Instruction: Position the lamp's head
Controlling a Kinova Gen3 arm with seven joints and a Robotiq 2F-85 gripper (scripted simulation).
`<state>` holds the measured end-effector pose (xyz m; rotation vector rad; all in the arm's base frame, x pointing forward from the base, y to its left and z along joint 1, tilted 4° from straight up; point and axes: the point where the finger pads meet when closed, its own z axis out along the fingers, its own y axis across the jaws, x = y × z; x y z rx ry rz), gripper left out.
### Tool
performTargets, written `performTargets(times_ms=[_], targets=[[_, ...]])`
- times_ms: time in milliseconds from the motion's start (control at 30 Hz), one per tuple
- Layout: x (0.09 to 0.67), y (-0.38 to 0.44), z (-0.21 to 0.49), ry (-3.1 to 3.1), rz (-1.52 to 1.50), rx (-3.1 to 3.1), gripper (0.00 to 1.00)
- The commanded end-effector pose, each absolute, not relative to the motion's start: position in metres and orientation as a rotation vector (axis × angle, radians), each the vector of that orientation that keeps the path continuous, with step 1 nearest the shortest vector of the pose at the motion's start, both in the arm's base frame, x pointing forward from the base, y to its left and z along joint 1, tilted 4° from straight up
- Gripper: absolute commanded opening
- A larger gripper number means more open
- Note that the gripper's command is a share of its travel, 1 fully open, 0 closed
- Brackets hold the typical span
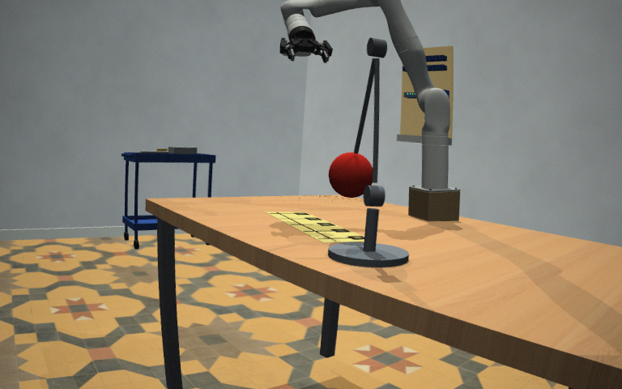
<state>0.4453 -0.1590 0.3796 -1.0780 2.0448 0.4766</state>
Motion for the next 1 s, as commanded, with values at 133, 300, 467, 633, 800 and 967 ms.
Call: performTargets(times_ms=[133,300,467,633,800,967], targets=[[0.433,-0.115,0.409,2.033,0.540,-1.082,1.00],[0.424,-0.090,0.426,2.029,0.583,-1.077,1.00],[0.433,-0.080,0.408,2.033,0.564,-1.076,1.00],[0.449,-0.062,0.379,2.039,0.532,-1.074,1.00],[0.464,-0.045,0.349,2.044,0.500,-1.072,1.00],[0.473,-0.035,0.332,2.048,0.482,-1.070,1.00]])
